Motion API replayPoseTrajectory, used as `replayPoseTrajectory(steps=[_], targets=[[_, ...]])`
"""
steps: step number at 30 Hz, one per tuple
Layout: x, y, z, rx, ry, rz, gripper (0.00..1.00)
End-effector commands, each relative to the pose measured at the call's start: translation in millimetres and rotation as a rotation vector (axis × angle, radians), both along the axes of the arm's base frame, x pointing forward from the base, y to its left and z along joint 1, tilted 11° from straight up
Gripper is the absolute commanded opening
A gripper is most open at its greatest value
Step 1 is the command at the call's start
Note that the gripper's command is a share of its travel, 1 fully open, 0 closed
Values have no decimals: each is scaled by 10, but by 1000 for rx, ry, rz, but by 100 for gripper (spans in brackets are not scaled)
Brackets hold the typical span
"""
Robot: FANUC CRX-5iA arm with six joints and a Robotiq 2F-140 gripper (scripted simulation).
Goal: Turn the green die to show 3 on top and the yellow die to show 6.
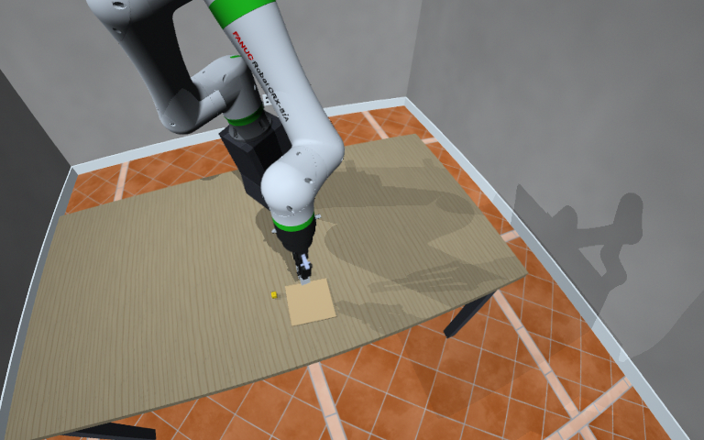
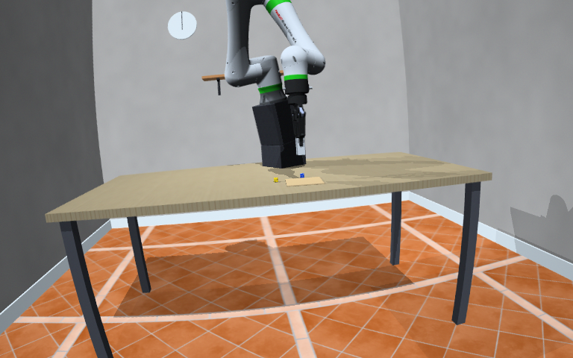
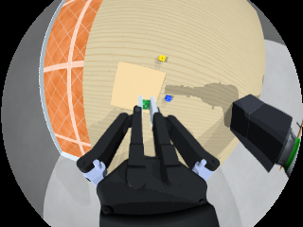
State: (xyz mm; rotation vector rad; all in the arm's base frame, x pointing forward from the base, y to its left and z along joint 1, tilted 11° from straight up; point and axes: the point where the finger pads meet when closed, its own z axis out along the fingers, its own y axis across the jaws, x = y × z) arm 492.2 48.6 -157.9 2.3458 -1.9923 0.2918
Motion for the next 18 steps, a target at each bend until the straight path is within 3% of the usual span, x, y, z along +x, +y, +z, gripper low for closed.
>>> replayPoseTrajectory(steps=[1,18], targets=[[6,-5,-35,0,0,0,7],[90,-118,-724,0,0,0,7]])
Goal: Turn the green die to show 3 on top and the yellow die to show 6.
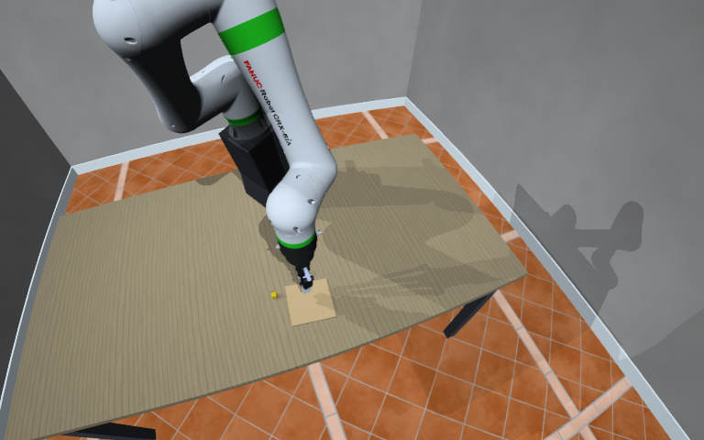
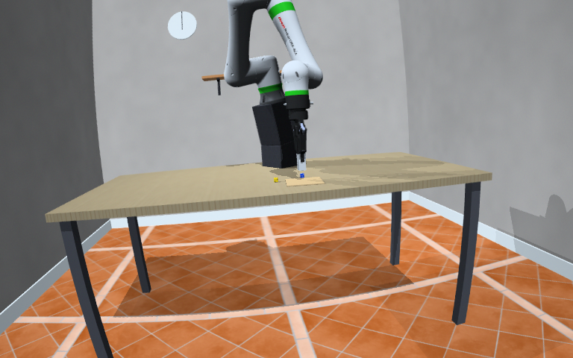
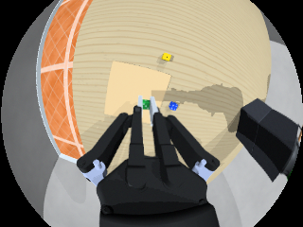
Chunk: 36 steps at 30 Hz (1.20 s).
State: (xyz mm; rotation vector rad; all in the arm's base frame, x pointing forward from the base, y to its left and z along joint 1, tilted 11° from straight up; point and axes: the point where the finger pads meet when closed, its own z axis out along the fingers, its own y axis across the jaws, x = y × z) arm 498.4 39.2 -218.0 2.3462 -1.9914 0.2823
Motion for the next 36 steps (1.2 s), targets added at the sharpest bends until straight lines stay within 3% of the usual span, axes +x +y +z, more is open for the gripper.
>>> replayPoseTrajectory(steps=[1,9,36], targets=[[32,-30,-157,-3,-6,0,7],[50,-54,-308,-3,-6,0,7],[52,-57,-326,-3,-6,0,7]])
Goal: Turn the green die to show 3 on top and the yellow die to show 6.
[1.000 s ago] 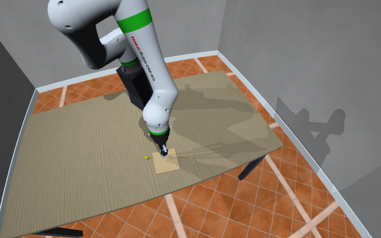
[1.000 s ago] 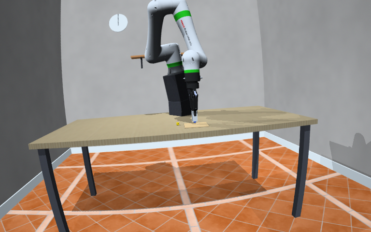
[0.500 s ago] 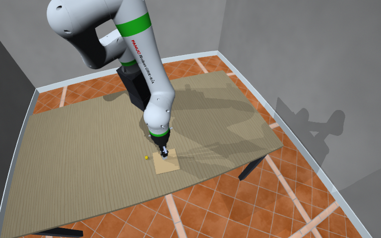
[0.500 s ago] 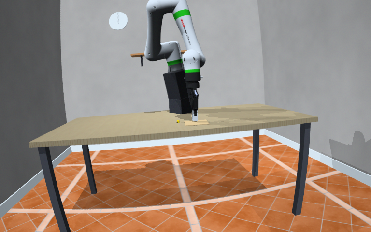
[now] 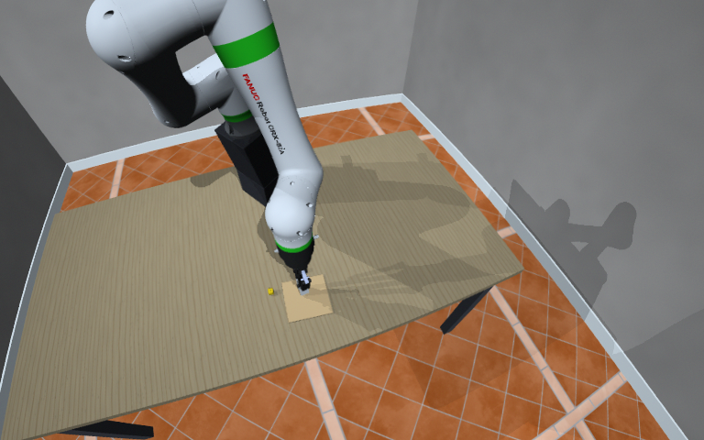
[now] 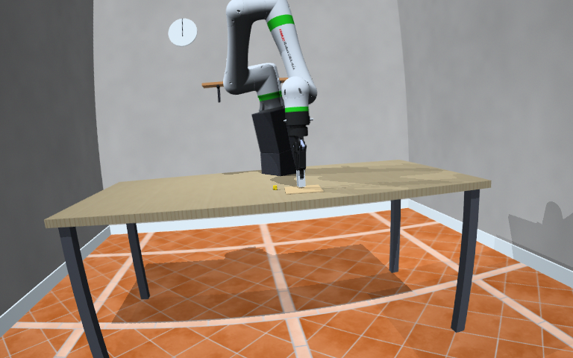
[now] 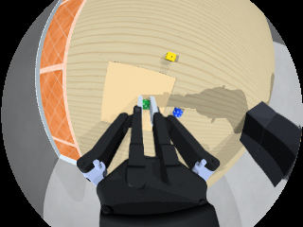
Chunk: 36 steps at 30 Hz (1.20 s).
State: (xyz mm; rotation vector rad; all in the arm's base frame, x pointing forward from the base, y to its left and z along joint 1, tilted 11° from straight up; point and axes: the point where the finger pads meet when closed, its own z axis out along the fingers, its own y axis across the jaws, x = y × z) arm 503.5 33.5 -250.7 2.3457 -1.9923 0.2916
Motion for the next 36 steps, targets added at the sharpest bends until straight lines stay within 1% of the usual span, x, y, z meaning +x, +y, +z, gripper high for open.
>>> replayPoseTrajectory(steps=[1,36], targets=[[1,0,1,0,0,0,7],[6,-5,-34,0,0,0,7]])
